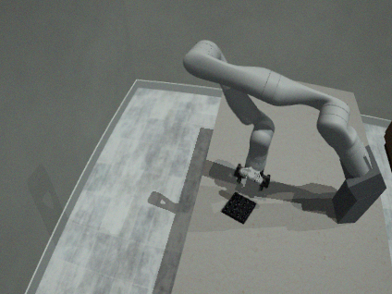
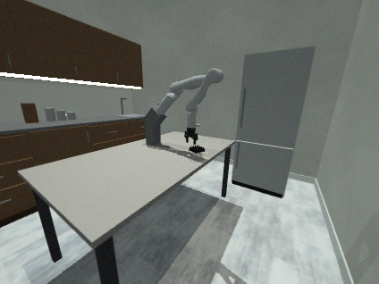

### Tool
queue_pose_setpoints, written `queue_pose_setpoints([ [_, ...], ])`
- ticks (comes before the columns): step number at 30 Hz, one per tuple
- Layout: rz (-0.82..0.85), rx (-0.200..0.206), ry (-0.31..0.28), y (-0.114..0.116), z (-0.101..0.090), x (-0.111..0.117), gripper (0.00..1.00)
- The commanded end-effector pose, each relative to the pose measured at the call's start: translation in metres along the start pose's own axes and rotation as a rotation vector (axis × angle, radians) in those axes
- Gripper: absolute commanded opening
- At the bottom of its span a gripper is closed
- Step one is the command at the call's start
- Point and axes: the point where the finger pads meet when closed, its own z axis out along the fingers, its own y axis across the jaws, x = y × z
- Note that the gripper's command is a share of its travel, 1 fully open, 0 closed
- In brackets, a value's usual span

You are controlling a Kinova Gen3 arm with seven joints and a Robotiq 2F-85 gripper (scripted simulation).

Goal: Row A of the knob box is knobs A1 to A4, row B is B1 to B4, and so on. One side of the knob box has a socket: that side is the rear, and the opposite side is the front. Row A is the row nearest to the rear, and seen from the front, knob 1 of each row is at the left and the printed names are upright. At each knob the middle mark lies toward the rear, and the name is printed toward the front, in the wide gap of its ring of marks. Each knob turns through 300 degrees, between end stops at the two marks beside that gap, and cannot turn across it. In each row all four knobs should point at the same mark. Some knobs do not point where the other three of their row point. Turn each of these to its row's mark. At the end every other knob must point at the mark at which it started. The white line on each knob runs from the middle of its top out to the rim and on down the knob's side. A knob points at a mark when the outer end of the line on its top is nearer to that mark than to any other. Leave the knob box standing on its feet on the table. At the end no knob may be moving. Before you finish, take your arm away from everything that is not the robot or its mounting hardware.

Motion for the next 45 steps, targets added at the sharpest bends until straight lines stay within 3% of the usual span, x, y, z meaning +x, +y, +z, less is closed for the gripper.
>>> queue_pose_setpoints([
  [1,0.000,-0.001,0.000,0.000,0.000,0.000,1.00],
  [14,0.002,-0.001,0.000,0.000,-0.001,0.000,1.00],
  [19,0.153,-0.002,-0.001,0.013,-0.016,0.026,1.00],
  [24,0.194,-0.001,0.000,0.015,-0.020,0.033,1.00],
  [25,0.194,-0.001,0.000,0.015,-0.020,0.033,0.19],
  [45,0.194,-0.001,0.000,0.015,-0.020,0.033,0.19],
])
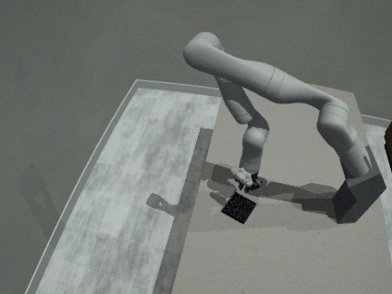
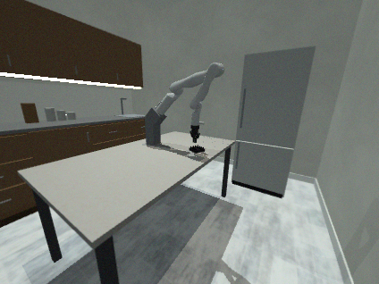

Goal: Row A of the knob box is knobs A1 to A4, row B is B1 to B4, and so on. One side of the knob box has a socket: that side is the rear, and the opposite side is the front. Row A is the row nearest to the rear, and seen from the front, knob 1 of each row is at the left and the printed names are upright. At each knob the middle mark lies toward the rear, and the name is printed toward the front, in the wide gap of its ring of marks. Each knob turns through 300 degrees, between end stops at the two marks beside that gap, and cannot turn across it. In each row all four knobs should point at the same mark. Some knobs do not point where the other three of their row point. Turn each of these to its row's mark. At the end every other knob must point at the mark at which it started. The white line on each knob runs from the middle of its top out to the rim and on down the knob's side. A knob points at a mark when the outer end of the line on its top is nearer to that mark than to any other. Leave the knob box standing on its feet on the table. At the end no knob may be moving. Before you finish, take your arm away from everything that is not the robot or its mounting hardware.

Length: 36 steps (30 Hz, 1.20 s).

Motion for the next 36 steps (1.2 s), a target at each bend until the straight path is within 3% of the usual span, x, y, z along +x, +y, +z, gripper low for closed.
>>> queue_pose_setpoints([
  [1,0.000,-0.001,0.000,0.0003,-0.0003,0.0000,0.19],
  [36,0.000,-0.001,0.000,0.0004,0.0095,0.0001,0.19],
])
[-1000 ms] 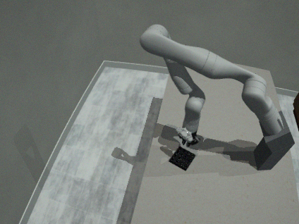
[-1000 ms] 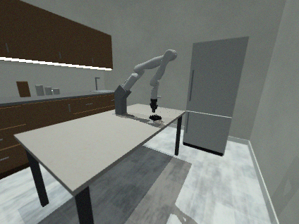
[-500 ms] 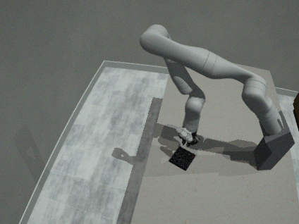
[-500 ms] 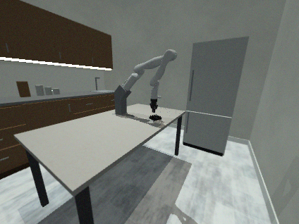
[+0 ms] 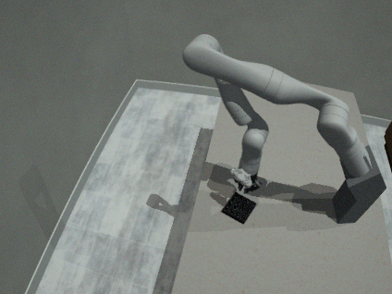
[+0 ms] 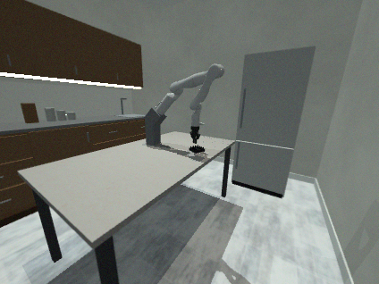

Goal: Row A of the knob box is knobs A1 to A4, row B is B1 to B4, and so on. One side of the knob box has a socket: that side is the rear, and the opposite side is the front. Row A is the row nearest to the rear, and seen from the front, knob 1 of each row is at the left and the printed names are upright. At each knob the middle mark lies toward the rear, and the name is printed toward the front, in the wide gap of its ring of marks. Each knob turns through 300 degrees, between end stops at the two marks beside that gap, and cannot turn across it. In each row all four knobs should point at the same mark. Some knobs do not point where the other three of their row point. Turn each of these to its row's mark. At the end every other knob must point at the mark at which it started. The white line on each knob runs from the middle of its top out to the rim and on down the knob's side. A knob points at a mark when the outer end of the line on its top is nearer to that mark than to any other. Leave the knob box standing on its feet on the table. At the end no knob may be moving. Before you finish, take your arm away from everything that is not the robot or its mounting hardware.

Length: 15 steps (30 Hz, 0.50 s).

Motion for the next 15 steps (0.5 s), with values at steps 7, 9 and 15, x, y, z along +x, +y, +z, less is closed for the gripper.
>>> queue_pose_setpoints([
  [7,0.001,0.004,0.000,-0.002,0.010,0.000,0.19],
  [9,0.001,0.004,0.000,-0.002,0.011,0.000,0.19],
  [15,0.001,0.004,0.000,-0.002,0.019,0.000,0.19],
])
